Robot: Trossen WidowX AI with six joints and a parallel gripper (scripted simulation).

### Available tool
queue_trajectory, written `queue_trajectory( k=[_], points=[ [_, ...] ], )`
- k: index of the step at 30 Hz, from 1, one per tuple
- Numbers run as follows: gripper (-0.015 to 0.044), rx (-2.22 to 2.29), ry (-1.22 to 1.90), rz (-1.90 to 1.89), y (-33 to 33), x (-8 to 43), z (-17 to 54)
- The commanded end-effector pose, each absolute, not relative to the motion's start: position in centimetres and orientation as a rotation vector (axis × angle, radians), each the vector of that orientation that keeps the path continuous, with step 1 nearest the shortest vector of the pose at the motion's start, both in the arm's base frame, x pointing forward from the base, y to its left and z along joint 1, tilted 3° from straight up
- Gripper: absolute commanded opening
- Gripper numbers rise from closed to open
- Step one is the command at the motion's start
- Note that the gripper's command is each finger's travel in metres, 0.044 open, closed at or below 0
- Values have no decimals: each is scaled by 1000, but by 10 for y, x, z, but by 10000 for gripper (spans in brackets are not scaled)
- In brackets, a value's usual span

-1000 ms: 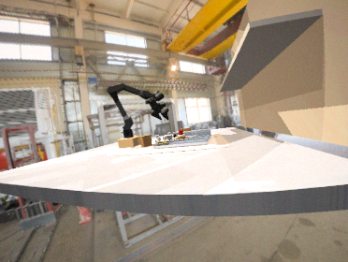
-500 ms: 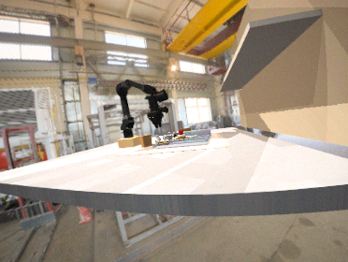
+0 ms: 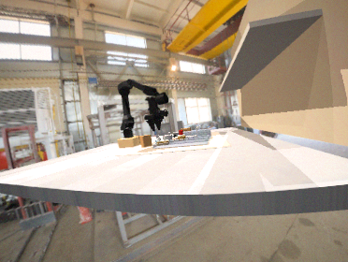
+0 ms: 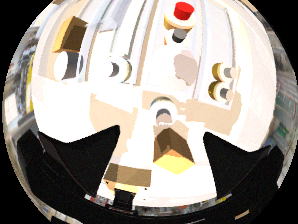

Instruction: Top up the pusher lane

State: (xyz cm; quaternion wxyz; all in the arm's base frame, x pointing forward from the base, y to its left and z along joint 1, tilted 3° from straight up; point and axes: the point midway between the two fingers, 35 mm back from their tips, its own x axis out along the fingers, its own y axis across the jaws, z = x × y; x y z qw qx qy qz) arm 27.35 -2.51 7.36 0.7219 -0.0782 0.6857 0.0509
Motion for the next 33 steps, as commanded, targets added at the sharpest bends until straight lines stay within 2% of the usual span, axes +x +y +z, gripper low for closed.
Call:
queue_trajectory(
  k=[1, 33],
  points=[
    [440, -170, 1517, 102, -27, 275, 62],
    [440, -171, 1518, 102, -29, 277, 8]
  ],
)
